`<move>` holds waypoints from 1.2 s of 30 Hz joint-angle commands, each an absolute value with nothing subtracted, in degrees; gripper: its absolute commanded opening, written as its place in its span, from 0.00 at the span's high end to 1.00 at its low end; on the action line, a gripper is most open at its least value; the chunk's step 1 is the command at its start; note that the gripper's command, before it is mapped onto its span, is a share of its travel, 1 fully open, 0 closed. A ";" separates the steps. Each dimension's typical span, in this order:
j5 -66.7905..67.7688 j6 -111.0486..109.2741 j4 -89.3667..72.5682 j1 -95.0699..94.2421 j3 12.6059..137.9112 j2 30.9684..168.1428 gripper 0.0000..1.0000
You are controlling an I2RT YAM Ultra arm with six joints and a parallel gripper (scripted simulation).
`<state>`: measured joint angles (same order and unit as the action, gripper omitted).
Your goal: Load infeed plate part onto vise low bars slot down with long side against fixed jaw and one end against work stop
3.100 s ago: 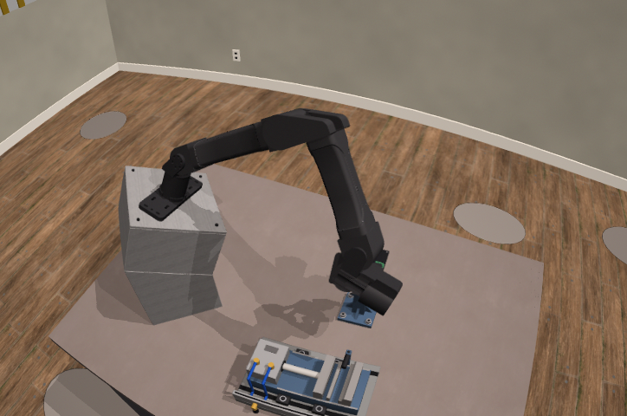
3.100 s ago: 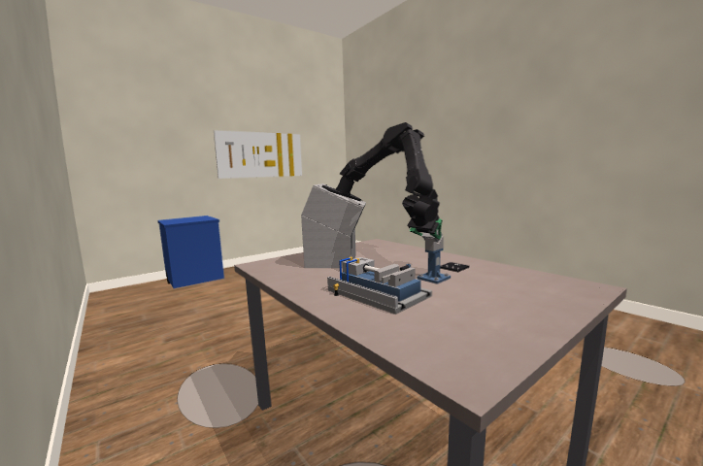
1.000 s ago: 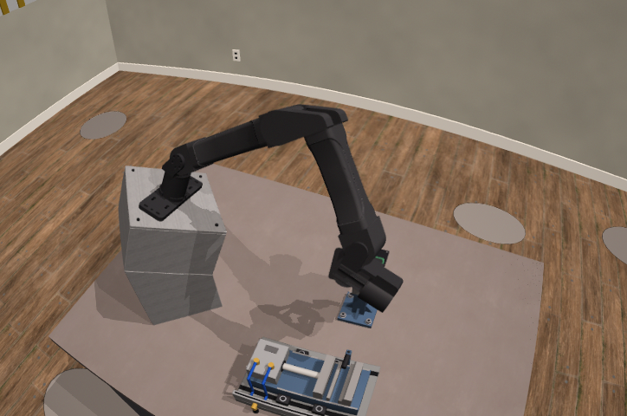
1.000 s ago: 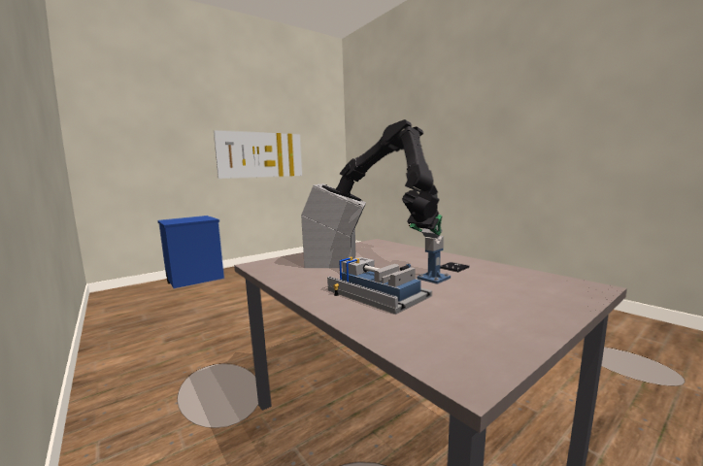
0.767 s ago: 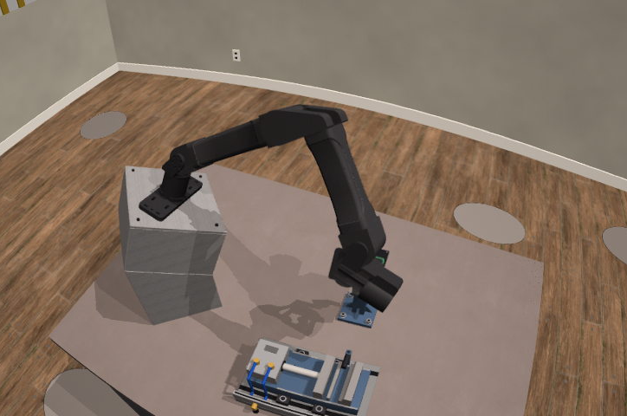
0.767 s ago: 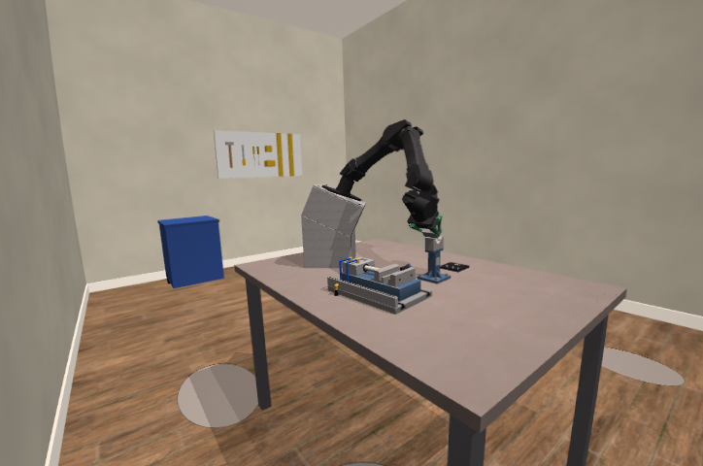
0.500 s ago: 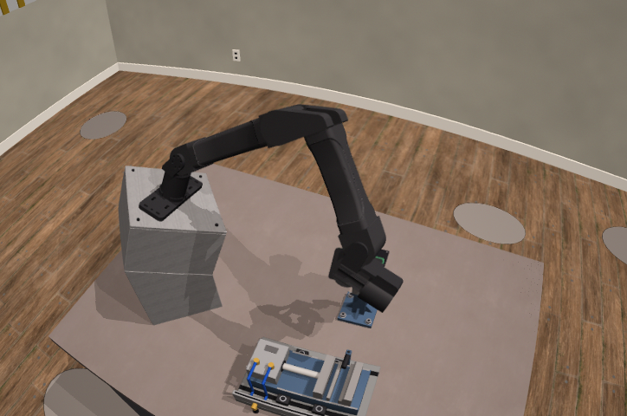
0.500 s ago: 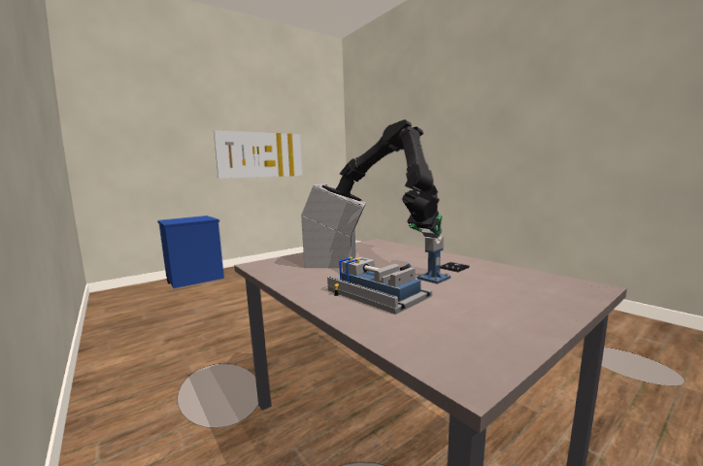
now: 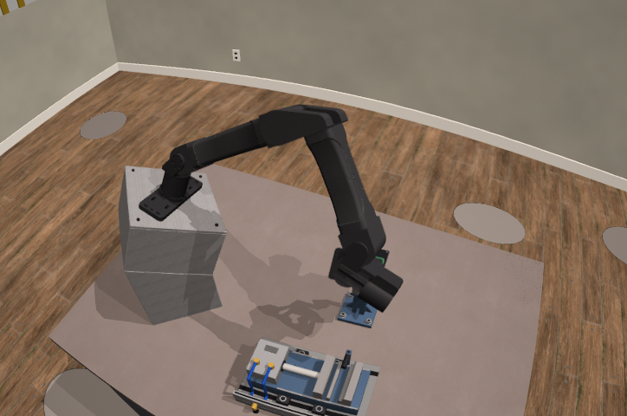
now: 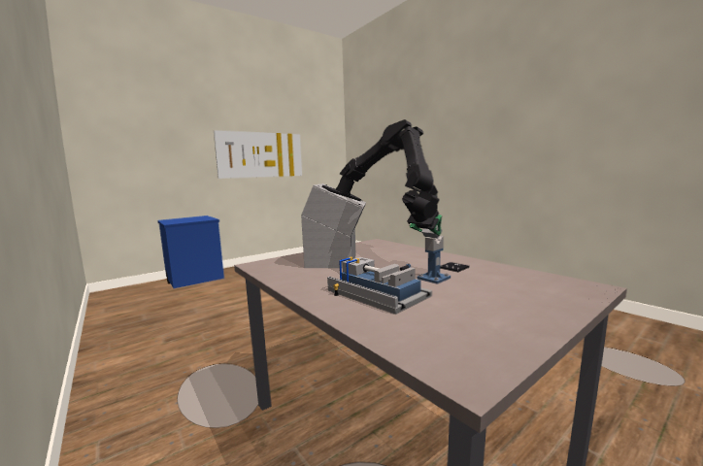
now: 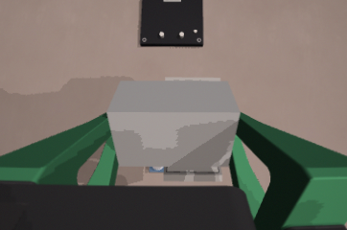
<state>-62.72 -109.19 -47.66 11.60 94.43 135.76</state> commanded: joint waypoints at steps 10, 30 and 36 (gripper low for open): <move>-63.51 -108.01 -47.00 12.61 92.46 133.00 1.00; -56.71 -102.74 -40.68 10.23 88.34 129.06 1.00; -53.05 -100.19 -38.67 9.81 86.70 126.92 1.00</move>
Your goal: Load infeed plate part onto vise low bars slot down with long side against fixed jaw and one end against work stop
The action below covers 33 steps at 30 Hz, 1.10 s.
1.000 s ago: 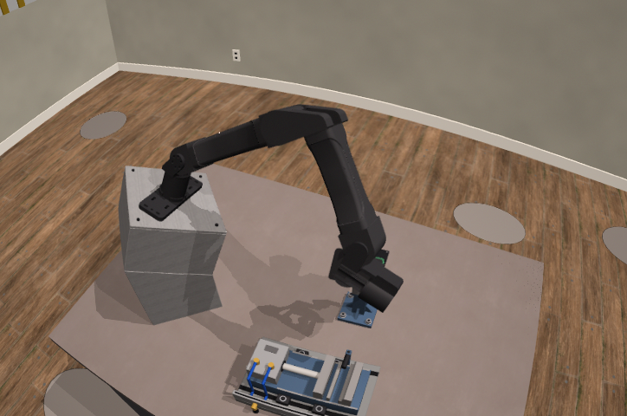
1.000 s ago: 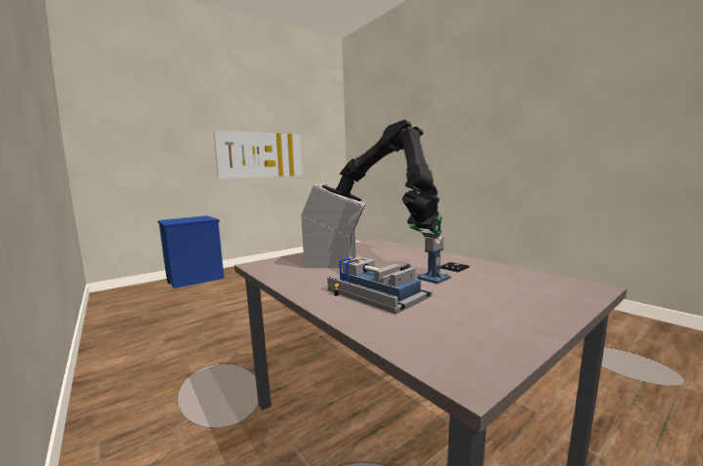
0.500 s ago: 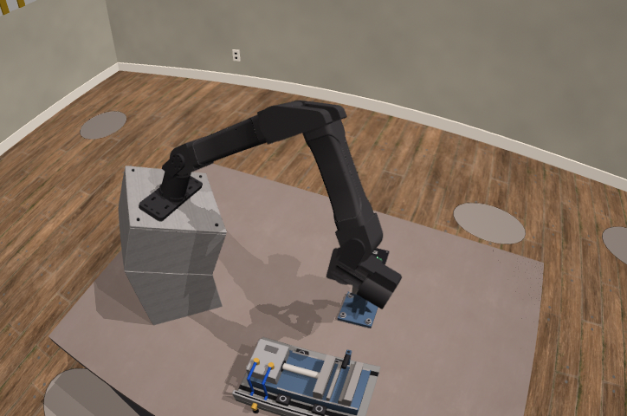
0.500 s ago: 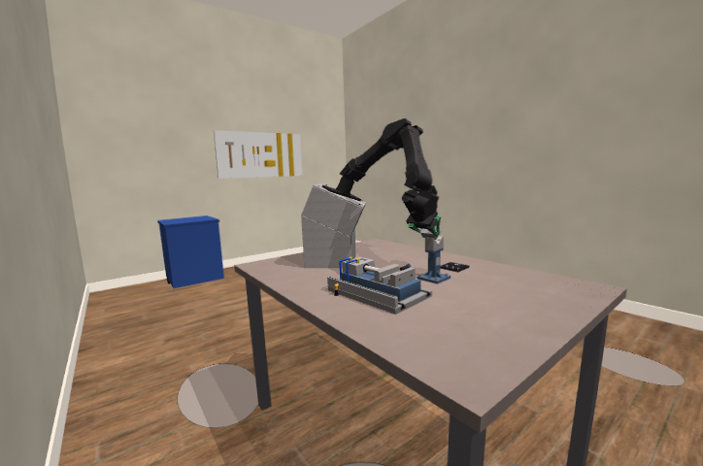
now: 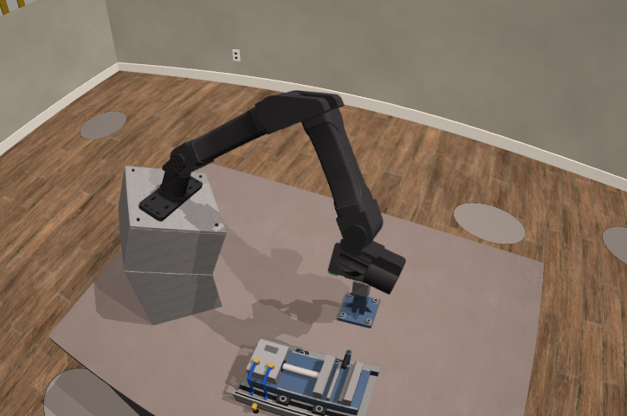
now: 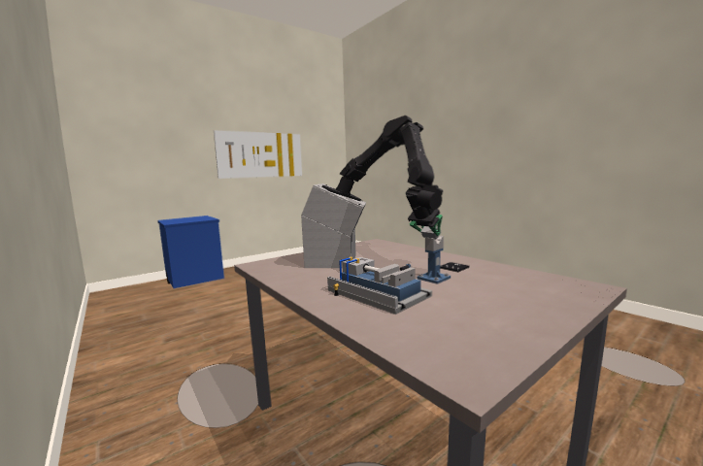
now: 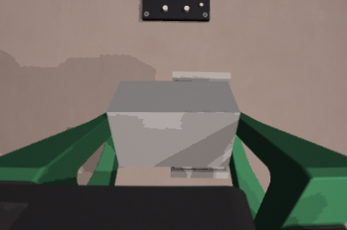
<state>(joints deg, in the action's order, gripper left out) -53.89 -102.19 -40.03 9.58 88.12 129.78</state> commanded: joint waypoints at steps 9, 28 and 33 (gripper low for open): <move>-48.12 -97.25 -36.64 8.64 84.89 124.36 1.00; -35.10 -91.27 -34.64 4.22 82.17 119.34 1.00; -31.43 -89.82 -34.36 2.99 81.90 118.30 1.00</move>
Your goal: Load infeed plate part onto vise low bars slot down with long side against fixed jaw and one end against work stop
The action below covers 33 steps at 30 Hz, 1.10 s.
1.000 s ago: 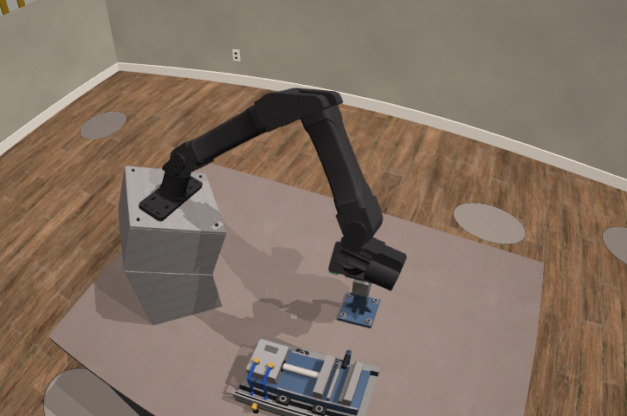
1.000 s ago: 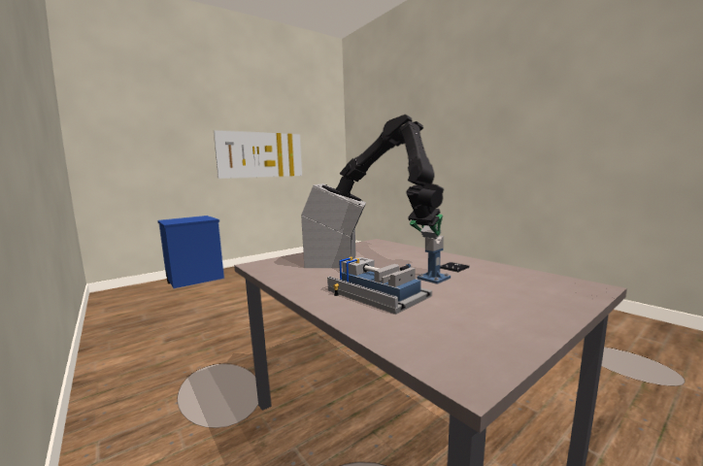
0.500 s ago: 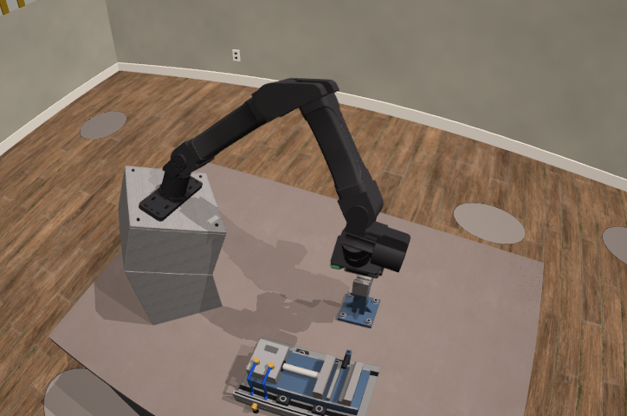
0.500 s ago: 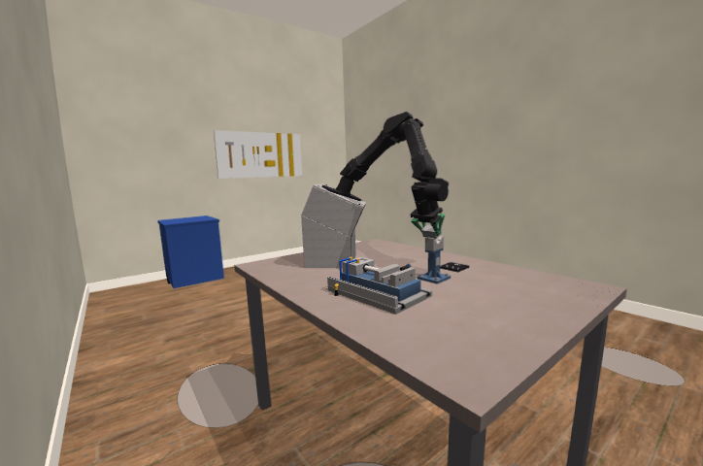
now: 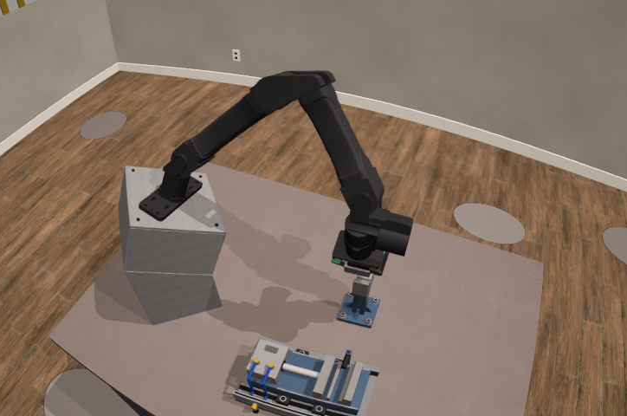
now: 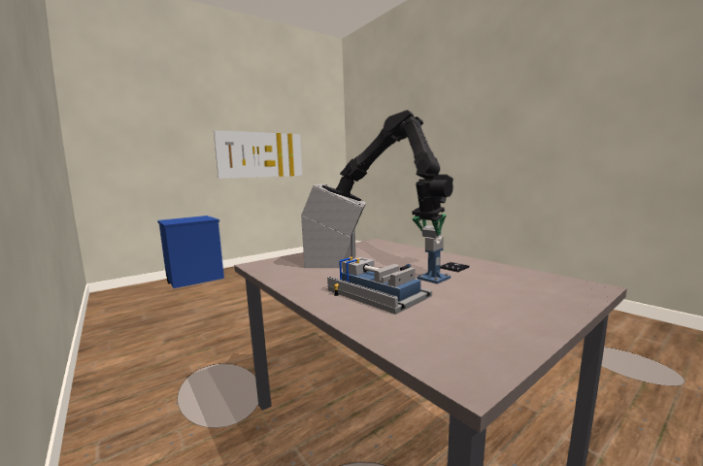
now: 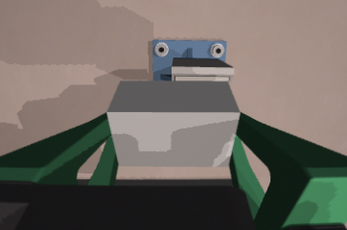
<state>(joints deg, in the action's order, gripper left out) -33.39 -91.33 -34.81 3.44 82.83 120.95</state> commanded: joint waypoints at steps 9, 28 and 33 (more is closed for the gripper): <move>-26.58 -88.00 -34.90 2.10 81.60 117.25 1.00; -18.36 -85.10 -36.09 -1.33 82.54 116.01 1.00; -17.01 -84.62 -36.22 -1.82 83.37 115.86 1.00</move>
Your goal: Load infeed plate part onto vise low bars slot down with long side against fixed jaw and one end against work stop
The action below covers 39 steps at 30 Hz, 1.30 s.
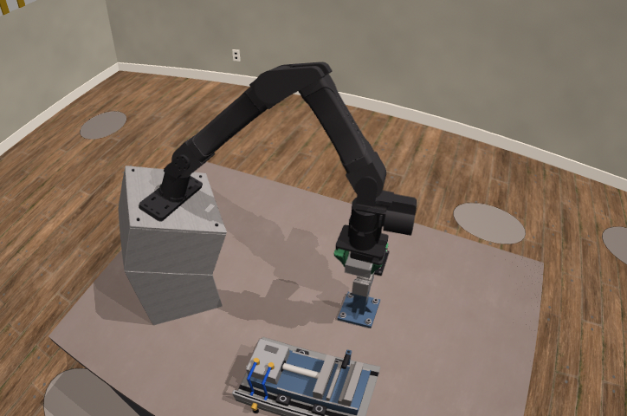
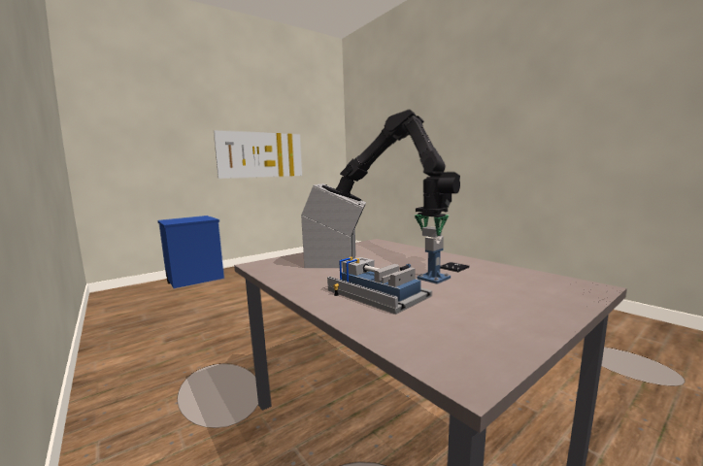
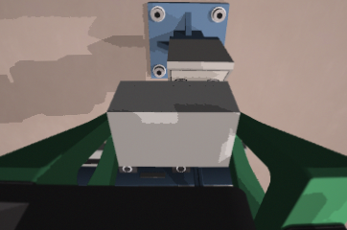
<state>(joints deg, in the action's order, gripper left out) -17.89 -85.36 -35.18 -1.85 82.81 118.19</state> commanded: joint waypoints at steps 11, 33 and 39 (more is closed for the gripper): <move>-15.83 -84.21 -36.38 -1.78 84.15 115.72 1.00; -15.86 -84.23 -36.42 -2.18 84.28 115.69 1.00; -15.86 -84.23 -36.42 -2.18 84.28 115.69 1.00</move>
<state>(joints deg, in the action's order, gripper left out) -15.73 -84.53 -35.51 -2.33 82.81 117.97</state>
